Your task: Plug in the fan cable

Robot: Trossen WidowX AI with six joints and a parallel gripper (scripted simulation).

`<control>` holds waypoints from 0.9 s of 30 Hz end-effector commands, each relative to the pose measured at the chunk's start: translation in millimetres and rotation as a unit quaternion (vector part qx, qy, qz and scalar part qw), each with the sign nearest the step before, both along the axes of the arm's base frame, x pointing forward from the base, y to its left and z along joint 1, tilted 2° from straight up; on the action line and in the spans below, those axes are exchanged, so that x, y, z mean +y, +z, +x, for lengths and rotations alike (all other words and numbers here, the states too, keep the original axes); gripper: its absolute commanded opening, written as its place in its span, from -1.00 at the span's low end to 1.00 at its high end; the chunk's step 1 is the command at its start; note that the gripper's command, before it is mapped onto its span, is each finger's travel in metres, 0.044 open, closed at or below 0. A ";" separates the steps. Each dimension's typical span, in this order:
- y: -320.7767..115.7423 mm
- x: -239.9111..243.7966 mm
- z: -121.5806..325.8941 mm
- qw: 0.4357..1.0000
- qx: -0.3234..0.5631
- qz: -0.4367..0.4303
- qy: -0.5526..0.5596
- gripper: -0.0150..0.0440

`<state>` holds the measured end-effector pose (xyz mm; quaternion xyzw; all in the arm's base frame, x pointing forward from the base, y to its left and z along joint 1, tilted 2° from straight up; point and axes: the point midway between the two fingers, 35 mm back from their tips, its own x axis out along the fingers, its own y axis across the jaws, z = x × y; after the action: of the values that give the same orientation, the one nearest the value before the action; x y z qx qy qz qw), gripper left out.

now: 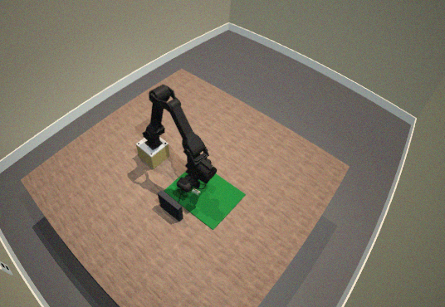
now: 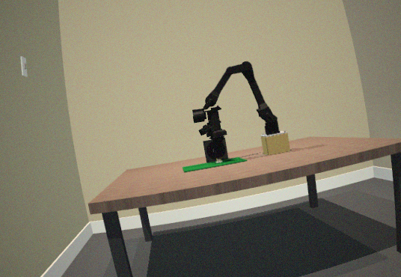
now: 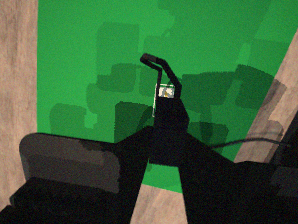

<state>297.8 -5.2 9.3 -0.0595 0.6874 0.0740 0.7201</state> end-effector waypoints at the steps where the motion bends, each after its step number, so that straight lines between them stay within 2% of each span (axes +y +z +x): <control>1: -13.1 1.1 -1.9 1.000 0.003 0.002 0.002 -0.49; 3: -22.5 1.4 -2.1 1.000 0.003 0.002 0.003 -0.49; 27: -22.3 1.4 0.6 1.000 0.003 0.002 0.006 -0.49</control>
<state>296.1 -4.5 -13.7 -0.0618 0.6906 0.0772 0.7164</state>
